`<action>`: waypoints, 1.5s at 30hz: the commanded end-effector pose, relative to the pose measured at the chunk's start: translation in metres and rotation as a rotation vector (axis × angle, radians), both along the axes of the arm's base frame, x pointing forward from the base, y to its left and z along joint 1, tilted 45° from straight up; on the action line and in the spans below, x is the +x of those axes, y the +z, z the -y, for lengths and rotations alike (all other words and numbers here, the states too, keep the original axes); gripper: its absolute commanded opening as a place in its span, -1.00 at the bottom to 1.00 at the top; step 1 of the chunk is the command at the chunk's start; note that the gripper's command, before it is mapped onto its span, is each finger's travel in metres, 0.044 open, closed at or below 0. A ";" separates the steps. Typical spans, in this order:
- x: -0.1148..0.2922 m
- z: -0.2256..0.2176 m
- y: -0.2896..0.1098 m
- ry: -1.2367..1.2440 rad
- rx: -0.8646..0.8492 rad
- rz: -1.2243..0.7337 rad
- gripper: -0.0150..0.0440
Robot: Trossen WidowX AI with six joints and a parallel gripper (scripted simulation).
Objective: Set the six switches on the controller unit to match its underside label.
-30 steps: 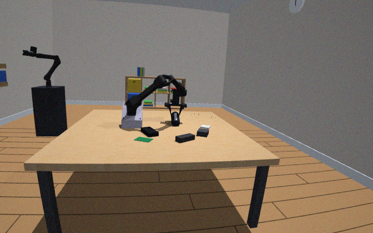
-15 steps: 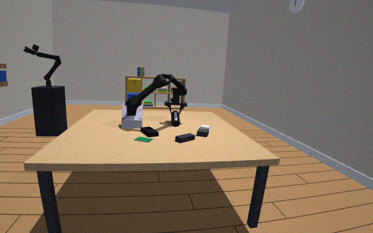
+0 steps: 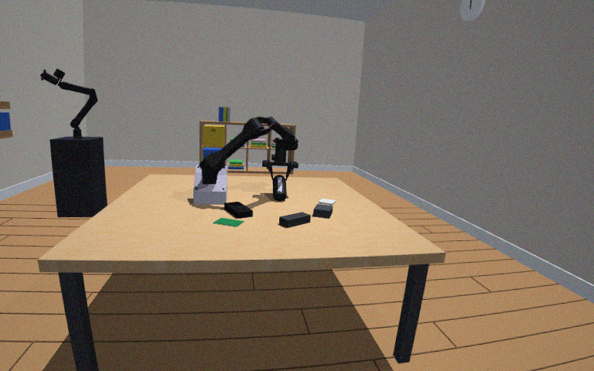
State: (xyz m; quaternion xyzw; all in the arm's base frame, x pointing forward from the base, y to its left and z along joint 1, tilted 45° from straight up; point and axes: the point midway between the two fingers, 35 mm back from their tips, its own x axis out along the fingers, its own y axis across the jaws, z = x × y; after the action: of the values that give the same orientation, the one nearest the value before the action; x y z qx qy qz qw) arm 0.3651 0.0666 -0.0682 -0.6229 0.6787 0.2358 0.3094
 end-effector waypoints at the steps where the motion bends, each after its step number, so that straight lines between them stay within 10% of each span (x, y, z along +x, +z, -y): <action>1: 0.000 0.001 0.008 -0.003 -0.005 0.008 0.65; 45: -0.003 0.008 0.042 -0.003 -0.005 0.007 0.65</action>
State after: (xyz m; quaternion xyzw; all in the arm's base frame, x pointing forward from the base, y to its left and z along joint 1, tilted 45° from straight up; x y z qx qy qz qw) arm 0.3624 0.0635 -0.0321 -0.6214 0.6779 0.2335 0.3157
